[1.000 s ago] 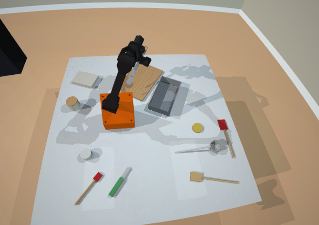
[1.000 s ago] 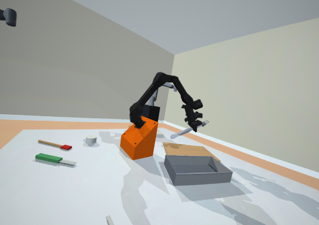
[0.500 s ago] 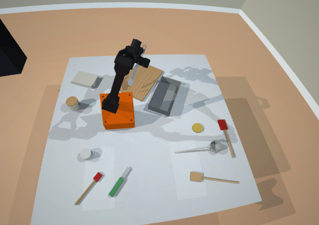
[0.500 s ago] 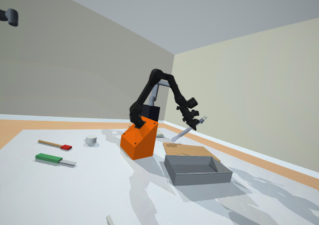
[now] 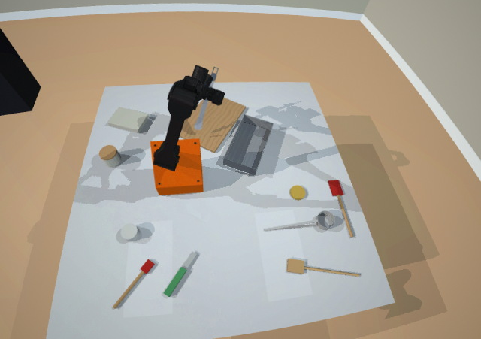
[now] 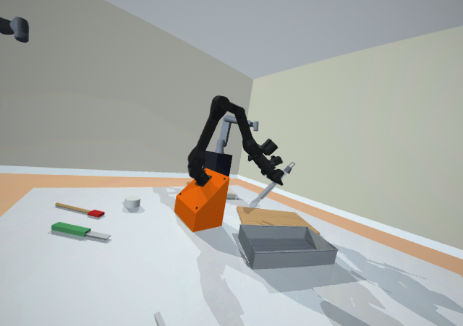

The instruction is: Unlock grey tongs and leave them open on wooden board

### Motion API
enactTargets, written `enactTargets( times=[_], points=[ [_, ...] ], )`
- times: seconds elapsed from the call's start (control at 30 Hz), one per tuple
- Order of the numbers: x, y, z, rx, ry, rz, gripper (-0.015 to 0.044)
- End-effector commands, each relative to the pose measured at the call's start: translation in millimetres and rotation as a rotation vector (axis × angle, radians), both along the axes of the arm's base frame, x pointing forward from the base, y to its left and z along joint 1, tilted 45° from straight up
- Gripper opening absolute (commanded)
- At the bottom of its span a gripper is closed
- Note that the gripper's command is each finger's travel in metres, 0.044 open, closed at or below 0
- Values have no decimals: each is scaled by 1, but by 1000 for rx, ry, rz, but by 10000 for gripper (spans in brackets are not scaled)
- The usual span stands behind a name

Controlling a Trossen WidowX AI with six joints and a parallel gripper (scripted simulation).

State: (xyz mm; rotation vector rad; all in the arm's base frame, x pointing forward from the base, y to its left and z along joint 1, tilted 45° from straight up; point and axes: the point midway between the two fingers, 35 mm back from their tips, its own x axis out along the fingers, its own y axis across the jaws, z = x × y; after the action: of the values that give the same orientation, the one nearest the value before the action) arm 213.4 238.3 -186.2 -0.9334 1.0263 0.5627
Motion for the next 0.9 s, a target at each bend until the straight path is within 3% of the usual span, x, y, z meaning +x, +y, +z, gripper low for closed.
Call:
enactTargets(
  times=[0.0,0.87],
  points=[
    [-1,-1,10,37,-36,22,-150],
    [-2,-2,11,43,-41,25,-150]
  ],
)
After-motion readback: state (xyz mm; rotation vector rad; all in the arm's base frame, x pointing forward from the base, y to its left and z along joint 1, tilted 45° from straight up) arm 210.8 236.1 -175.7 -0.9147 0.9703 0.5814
